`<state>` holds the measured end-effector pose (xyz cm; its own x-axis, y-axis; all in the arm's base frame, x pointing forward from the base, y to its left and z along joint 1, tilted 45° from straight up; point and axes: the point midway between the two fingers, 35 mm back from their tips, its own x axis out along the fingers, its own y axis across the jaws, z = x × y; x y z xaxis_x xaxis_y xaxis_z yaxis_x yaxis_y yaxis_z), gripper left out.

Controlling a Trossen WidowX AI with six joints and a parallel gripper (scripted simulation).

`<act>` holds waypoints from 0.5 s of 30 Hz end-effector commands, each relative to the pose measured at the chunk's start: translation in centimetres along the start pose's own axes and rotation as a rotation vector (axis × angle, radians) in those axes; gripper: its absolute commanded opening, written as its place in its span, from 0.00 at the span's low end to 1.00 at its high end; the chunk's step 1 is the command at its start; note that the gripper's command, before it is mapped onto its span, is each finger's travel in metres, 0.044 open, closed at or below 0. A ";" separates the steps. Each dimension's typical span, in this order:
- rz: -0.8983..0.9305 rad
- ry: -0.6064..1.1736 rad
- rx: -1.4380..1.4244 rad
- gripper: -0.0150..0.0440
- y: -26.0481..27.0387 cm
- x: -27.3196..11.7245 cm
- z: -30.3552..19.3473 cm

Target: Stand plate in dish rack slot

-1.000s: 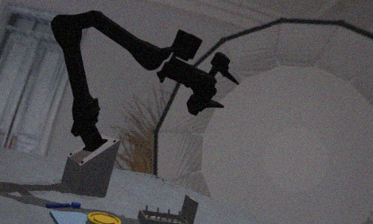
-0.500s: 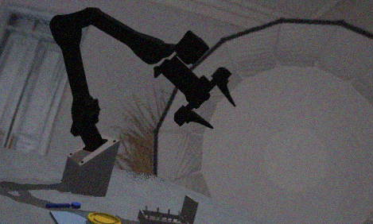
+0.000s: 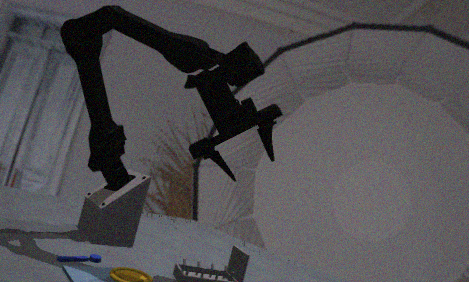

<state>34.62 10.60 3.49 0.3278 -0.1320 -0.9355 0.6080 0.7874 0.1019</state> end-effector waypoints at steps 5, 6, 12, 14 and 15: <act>-0.194 -0.018 -0.150 0.93 -3.8 -0.6 1.9; -0.219 -0.018 -0.170 0.93 -4.2 -0.7 2.2; -0.368 -0.003 -0.296 0.93 -7.2 -1.9 3.6; -0.417 0.007 -0.340 0.93 -8.1 -2.4 4.1; -0.441 0.012 -0.362 0.93 -8.6 -2.6 4.3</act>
<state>32.11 2.89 5.94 0.1283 -0.4404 -0.8886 0.4484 0.8249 -0.3441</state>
